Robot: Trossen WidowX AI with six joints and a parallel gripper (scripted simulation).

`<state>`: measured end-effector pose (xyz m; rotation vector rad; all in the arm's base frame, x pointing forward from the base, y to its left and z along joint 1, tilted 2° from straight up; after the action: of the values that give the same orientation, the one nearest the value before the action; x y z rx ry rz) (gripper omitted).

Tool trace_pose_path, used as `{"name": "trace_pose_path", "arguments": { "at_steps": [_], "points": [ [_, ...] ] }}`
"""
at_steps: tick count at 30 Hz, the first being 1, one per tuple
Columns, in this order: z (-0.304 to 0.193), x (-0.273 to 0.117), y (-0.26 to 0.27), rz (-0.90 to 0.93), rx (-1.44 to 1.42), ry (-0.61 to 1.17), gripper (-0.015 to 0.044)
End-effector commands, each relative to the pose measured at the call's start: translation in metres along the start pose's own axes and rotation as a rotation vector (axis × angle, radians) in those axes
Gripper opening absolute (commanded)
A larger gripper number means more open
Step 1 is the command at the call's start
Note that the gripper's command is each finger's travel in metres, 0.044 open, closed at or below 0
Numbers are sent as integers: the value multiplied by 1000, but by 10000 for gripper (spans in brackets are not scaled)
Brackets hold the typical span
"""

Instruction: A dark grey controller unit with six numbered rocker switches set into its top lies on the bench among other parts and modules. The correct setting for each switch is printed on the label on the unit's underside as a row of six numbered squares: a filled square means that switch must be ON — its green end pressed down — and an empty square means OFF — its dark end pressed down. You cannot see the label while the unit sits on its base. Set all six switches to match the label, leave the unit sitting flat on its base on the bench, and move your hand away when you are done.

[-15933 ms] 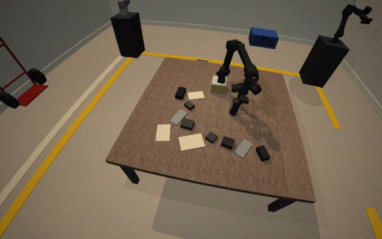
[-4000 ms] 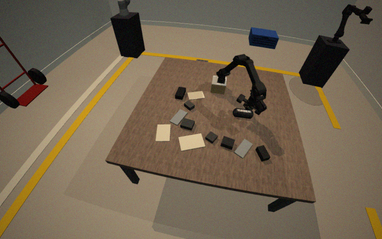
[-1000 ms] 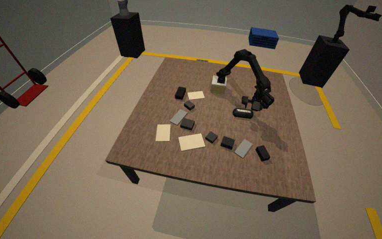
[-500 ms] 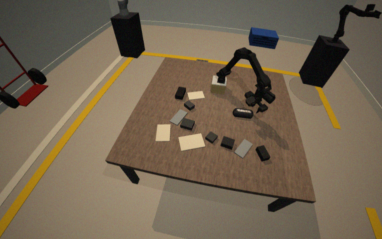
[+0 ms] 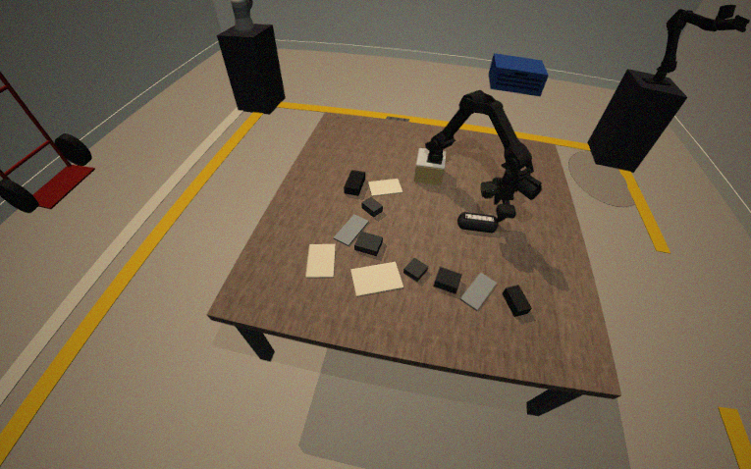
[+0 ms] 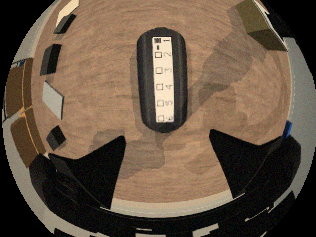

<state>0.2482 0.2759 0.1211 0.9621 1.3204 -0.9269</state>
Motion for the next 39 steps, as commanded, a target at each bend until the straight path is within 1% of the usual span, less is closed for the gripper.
{"name": "trace_pose_path", "arguments": {
  "at_steps": [1, 39],
  "points": [
    [0, 1, -1, 1, 25, -6, 440],
    [1, 61, -1, 13, 26, -3, 440]
  ]
}}
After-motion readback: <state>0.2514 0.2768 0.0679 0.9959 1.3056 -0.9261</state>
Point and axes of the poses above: the point midway between the two fingers, 35 mm back from their tips, its own x axis out along the fingers, its own y axis across the jaws, z = x × y, the point moved 9 cm from there along -x, back along the fingers, and after that the axes turned 13 degrees about -x, right-handed, at the moved point
